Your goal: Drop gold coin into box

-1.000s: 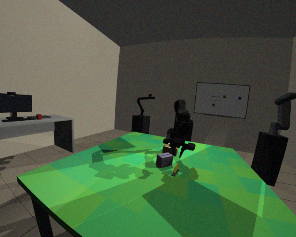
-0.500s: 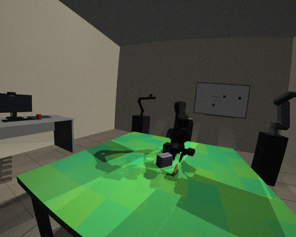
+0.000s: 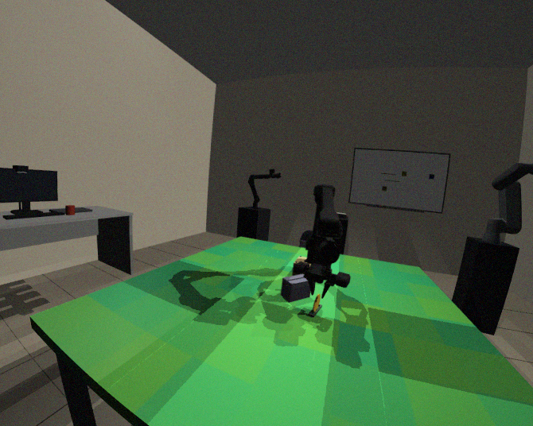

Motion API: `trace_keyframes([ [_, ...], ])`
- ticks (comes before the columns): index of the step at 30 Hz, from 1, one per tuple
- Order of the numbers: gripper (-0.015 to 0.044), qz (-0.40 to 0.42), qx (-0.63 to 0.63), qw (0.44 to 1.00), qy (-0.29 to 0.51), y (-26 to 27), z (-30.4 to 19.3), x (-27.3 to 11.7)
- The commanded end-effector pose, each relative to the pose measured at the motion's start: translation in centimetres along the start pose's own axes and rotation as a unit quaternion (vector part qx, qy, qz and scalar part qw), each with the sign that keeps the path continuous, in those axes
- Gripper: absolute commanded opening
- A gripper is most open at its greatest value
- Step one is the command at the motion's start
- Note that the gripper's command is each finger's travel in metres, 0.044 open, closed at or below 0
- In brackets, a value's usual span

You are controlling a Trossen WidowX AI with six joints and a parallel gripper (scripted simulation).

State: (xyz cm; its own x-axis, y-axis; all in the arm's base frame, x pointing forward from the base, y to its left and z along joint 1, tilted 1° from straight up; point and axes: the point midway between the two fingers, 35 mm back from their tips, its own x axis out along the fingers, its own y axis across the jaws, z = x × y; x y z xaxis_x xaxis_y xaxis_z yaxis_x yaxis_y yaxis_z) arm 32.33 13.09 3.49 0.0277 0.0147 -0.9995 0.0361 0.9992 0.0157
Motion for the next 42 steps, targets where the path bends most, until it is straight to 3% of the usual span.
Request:
trace_keyframes([
  [1, 0.0161, 0.001, 0.003, 1.000, 0.005, 0.0, -0.2, 1.0],
  [27, 0.0161, 0.001, 0.003, 1.000, 0.005, 0.0, -0.5, 5.0],
  [33, 0.0003, 0.001, 0.003, 1.000, 0.005, 0.0, -0.5, 5.0],
  [42, 0.0000, 0.001, 0.003, 1.000, 0.005, 0.0, -0.5, 5.0],
])
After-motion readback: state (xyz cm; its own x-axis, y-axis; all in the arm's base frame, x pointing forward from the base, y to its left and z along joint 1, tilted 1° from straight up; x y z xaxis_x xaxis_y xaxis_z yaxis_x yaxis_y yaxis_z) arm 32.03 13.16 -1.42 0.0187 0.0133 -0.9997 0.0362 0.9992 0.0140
